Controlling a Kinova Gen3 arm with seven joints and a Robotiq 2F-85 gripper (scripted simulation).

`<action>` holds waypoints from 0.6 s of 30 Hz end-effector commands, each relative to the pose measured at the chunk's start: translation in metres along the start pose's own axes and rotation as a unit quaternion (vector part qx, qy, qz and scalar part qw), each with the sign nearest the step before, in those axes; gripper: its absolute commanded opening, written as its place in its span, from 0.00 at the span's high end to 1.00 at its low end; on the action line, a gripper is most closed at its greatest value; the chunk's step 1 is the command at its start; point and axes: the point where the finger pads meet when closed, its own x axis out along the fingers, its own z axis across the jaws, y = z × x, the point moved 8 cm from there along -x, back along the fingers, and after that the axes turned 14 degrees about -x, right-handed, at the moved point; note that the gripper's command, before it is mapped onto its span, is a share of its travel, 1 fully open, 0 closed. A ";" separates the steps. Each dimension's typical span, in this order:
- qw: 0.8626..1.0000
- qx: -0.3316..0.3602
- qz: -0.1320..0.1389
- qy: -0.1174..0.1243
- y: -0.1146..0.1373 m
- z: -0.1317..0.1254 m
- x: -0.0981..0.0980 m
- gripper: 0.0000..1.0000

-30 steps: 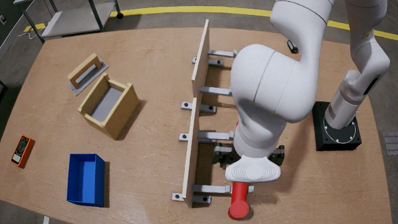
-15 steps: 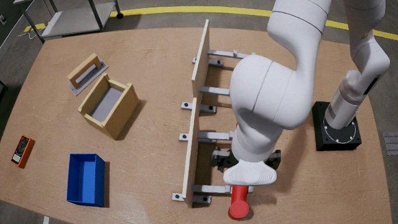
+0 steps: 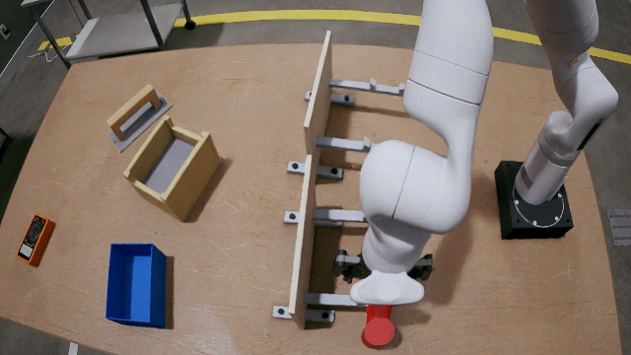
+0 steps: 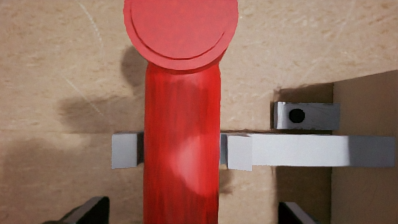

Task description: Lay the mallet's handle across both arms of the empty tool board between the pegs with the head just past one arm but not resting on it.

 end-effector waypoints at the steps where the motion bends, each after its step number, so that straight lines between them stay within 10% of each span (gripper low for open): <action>1: 1.000 -0.005 -0.001 0.009 0.004 -0.005 0.010 0.00; 12: 1.000 -0.005 -0.001 0.009 0.004 -0.005 0.010 0.00; 13: 1.000 -0.005 -0.001 0.009 0.004 -0.005 0.010 0.90; 18: 1.000 -0.005 -0.001 0.009 0.004 -0.005 0.010 0.90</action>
